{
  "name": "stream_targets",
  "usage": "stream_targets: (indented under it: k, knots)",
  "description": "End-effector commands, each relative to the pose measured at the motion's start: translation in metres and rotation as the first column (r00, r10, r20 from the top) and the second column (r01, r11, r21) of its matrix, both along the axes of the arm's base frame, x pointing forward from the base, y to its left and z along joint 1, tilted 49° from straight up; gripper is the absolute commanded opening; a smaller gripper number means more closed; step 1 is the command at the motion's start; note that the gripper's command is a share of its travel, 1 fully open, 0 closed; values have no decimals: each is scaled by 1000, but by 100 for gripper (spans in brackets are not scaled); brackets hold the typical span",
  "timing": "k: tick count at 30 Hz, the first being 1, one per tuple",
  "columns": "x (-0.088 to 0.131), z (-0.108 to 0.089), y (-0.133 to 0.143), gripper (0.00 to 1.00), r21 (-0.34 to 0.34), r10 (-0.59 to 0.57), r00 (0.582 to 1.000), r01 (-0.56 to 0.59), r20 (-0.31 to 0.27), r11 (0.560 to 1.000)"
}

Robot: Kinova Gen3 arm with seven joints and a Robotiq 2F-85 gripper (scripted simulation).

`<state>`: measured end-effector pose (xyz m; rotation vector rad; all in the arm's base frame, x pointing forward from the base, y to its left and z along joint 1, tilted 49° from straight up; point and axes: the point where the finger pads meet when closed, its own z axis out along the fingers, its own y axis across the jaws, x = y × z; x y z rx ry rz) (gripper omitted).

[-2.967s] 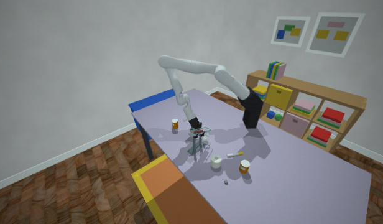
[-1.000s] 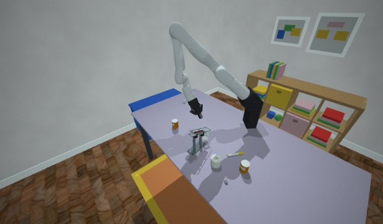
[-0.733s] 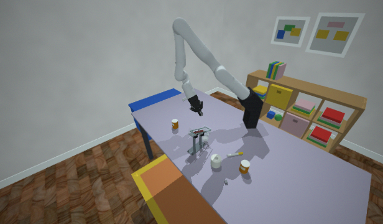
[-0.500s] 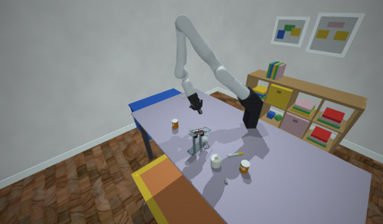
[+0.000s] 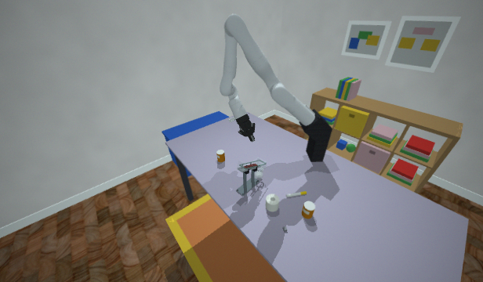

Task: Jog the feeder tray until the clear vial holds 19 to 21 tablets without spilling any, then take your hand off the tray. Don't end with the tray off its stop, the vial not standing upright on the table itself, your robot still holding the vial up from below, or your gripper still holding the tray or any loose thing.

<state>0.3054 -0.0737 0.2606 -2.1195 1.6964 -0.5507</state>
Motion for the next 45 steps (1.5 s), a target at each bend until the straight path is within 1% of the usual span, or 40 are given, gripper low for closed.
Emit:
stream_targets:
  k: [1, 11, 18, 21, 27, 33, 35, 40, 45]
  knots:
    - [0, 1, 0, 0, -3, 0, 1000, 0, 3, 1000]
    - [1, 1, 0, 0, -8, 4, 1000, -4, 2, 1000]
    - [3, 2, 1, 0, -26, 19, 1000, -19, -2, 999]
    - [5, 3, 2, 0, -45, 34, 999, -35, -6, 998]
    - [14, 7, 7, 0, -108, 84, 996, -86, -15, 990]
    - [23, 11, 11, 0, -183, 142, 989, -148, -45, 972]
    - [23, 11, 11, 0, -183, 142, 989, -148, -45, 972]
    - [33, 14, 17, 0, -253, 197, 977, -211, -82, 944]
    - [44, 18, 25, 0, -327, 254, 959, -282, -127, 902]
